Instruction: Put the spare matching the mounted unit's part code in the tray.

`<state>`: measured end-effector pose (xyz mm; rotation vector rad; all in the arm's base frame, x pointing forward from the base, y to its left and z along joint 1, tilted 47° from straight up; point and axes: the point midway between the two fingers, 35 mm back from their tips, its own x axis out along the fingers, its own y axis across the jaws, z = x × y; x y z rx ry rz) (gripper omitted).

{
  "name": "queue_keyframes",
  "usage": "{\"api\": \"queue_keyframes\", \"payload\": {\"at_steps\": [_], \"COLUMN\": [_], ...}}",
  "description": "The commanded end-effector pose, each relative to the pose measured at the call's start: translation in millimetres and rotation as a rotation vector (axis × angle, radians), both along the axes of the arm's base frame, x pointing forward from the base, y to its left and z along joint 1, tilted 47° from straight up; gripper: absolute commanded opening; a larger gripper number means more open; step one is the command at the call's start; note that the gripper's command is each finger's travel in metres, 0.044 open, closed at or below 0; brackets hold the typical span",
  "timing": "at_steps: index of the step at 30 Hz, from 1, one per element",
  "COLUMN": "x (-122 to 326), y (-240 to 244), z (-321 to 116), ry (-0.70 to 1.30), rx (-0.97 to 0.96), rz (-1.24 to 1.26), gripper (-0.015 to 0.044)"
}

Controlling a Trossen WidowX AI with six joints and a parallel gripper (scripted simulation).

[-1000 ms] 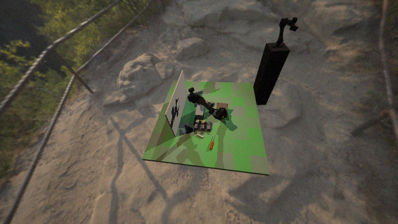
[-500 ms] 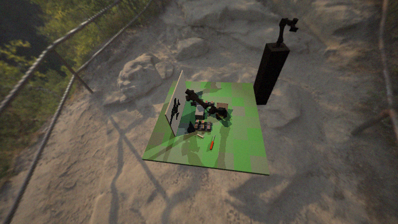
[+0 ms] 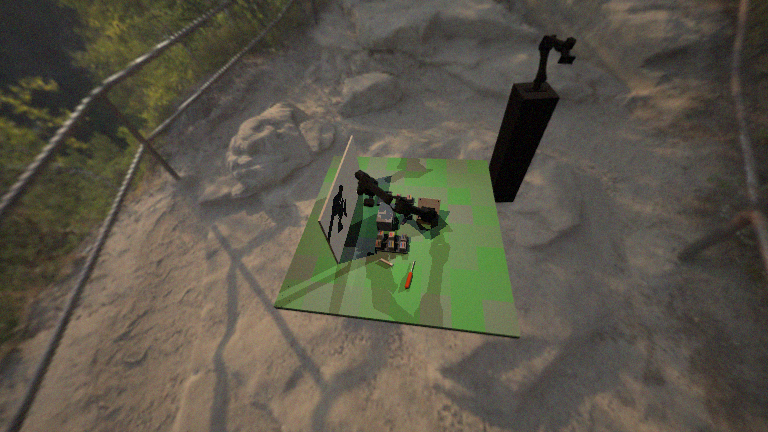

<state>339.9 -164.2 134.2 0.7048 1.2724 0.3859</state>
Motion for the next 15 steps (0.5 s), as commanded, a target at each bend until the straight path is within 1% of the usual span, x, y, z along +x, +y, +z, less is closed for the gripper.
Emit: {"api": "queue_keyframes", "payload": {"at_steps": [1,3,7,15], "x": [1,2,15,16], "y": [2,4,38,41], "z": [4,2,-35,-38], "ry": [0.013,0.015,0.043,0.045], "rx": [0.031,0.034,0.075,0.078], "rz": [-0.012,-0.008,0.059,0.063], "gripper": [0.0440,0.0440,0.0440,0.0440]}}
